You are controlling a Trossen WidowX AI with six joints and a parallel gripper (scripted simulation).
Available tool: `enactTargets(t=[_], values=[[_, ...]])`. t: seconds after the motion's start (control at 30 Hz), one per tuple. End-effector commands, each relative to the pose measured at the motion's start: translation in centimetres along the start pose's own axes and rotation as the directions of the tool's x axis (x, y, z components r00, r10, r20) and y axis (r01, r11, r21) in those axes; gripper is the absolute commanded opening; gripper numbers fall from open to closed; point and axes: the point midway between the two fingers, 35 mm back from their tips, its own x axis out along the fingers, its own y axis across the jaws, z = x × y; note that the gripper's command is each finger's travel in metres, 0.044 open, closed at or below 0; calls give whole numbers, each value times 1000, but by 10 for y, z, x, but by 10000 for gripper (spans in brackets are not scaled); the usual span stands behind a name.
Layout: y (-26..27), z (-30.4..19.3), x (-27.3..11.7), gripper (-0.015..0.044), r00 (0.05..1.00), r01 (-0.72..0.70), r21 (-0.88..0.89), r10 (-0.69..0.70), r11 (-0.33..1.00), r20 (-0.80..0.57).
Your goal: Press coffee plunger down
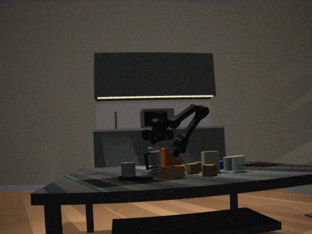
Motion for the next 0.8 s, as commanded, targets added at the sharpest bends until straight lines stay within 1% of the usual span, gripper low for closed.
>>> enactTargets(t=[0.0, 0.13, 0.53, 0.67, 0.77], values=[[0, 0, 0, 125, 1000, 0, 0, 0, 1000, -1], [0, 0, 0, 125, 1000, 0, 0, 0, 1000, -1], [0, 0, 0, 440, 1000, 0, 0, 0, 1000, -1], [0, 1, -1, 440, 1000, 1, 0, -1, 1000, -2], [-2, 13, -11, 440, 1000, 2, 1, -2, 1000, -8]])
